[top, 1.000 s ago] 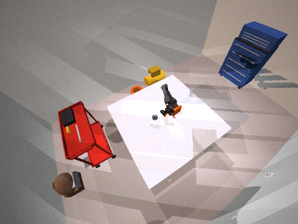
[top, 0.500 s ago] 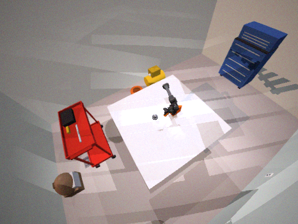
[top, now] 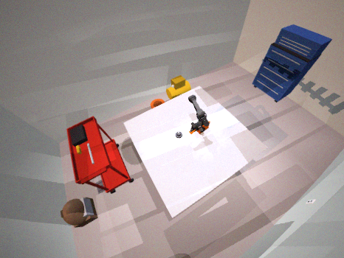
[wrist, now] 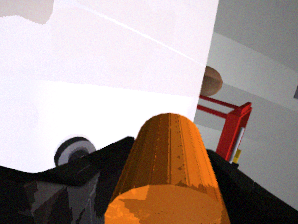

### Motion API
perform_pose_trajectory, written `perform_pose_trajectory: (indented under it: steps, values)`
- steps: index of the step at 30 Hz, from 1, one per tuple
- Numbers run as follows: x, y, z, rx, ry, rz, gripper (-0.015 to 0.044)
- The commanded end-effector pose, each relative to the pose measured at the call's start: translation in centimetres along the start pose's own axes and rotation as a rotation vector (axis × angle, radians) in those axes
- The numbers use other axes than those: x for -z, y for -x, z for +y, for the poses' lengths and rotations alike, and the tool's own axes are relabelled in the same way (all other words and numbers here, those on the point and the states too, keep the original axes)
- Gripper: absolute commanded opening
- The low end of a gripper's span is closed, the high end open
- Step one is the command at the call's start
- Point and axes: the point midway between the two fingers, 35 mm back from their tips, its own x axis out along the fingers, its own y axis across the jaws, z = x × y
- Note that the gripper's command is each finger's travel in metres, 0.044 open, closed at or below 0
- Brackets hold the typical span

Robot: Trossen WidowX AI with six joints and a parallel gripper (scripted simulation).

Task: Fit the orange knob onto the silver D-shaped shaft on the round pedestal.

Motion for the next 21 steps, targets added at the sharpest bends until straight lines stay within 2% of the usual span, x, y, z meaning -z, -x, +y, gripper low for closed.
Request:
perform_pose_trajectory:
  steps: [1,13,21]
  values:
    - [0.02,0.15,-0.23,0.028,-0.002,0.002,0.0]
    - [0.02,0.13,0.14,0.136,-0.002,0.002,0.0]
    - [-0.14,-0.07,0.33,0.097,0.005,-0.001,0.0]
